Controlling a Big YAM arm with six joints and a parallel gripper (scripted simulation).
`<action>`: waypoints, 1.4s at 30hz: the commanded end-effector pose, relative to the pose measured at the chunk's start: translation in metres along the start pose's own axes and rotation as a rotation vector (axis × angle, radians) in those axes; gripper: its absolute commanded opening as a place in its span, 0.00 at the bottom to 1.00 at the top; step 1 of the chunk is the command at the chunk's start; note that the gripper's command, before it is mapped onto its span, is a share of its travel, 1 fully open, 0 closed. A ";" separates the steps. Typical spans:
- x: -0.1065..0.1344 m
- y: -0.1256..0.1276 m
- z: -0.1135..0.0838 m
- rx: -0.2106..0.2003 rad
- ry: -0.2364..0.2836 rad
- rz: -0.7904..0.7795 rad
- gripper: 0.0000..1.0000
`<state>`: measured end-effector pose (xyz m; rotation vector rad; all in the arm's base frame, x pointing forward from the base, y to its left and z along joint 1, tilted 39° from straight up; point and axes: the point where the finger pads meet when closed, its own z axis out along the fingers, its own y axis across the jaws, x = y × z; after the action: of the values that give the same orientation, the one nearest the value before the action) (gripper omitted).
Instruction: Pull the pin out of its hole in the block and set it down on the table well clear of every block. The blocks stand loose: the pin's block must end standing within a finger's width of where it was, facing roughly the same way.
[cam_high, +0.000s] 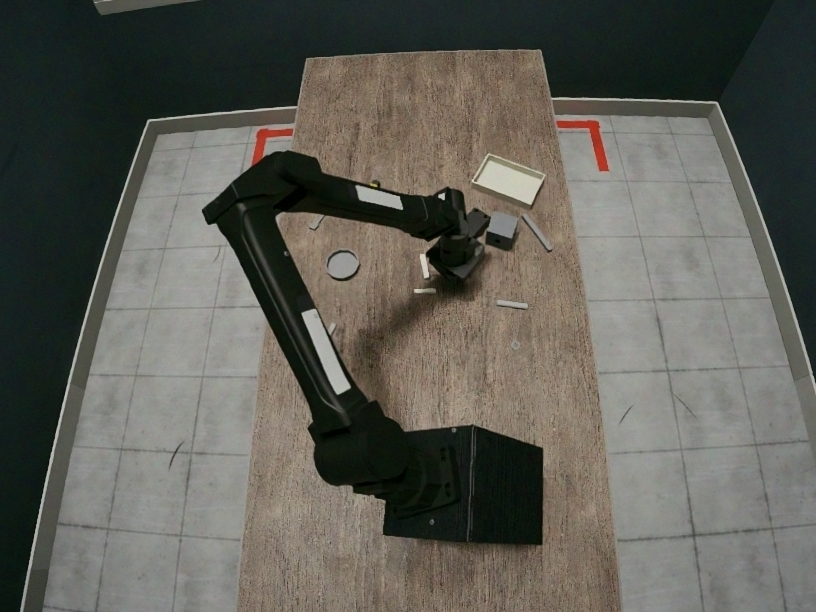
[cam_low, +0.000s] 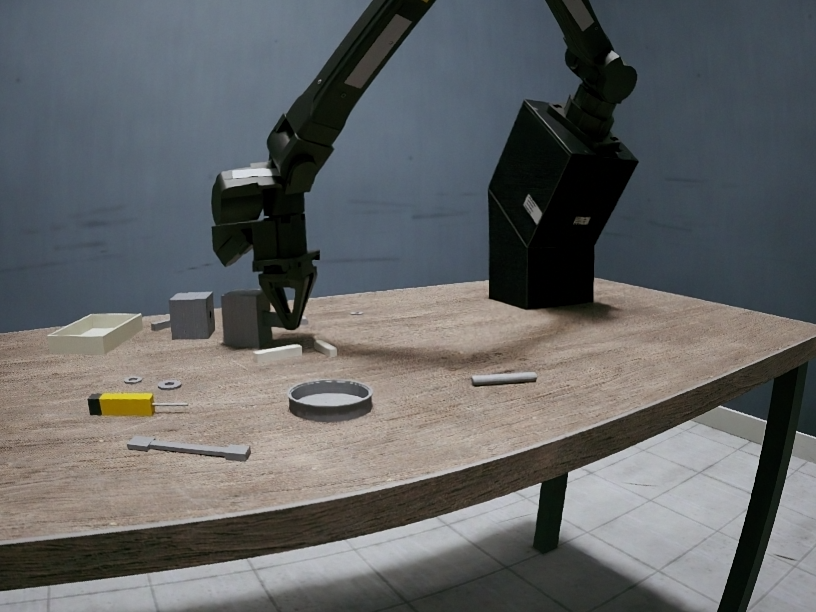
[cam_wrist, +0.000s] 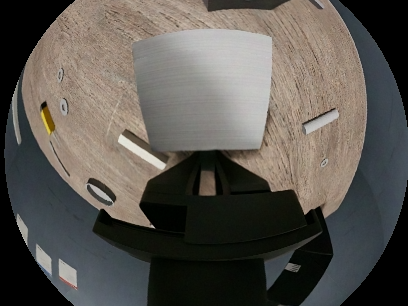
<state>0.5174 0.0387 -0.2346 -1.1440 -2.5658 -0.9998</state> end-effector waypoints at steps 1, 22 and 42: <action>0.007 0.007 0.006 0.006 0.021 -0.024 0.00; 0.006 0.008 0.004 0.000 0.033 -0.029 0.00; 0.003 0.007 0.003 -0.008 0.031 -0.035 0.00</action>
<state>0.5159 0.0406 -0.2327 -1.1217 -2.5566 -1.0096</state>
